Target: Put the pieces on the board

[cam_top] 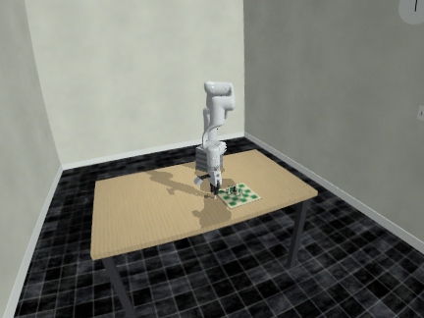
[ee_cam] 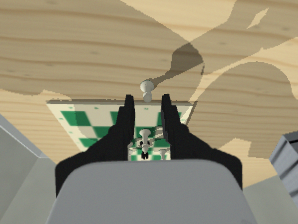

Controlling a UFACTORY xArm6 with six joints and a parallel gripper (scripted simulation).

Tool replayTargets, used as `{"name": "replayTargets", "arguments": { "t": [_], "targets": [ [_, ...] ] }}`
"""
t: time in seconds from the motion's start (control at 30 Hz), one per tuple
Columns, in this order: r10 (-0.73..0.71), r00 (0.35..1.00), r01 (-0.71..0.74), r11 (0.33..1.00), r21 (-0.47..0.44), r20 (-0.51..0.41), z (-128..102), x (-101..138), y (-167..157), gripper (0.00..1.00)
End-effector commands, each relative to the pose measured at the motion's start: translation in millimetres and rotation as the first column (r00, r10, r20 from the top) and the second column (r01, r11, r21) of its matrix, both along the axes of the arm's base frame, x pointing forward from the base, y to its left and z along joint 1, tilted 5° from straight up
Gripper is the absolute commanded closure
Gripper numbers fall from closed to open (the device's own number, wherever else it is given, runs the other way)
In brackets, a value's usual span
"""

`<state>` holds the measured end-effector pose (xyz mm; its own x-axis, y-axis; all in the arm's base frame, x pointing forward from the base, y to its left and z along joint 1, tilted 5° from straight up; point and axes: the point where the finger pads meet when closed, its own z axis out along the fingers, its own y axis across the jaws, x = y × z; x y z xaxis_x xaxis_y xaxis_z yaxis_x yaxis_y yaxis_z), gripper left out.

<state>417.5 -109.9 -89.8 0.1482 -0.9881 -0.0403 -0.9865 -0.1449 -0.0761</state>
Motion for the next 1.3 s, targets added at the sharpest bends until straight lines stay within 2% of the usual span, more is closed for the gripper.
{"name": "replayTargets", "arguments": {
  "t": [0.0,0.7,1.27],
  "targets": [
    [0.0,1.0,0.0,1.0,-0.001,0.003,1.1,1.4,-0.4,0.66],
    [0.0,1.0,0.0,1.0,-0.001,0.003,-3.5,1.7,-0.2,0.66],
    [0.0,1.0,0.0,1.0,-0.001,0.003,-29.0,3.6,1.1,0.66]
  ]
}}
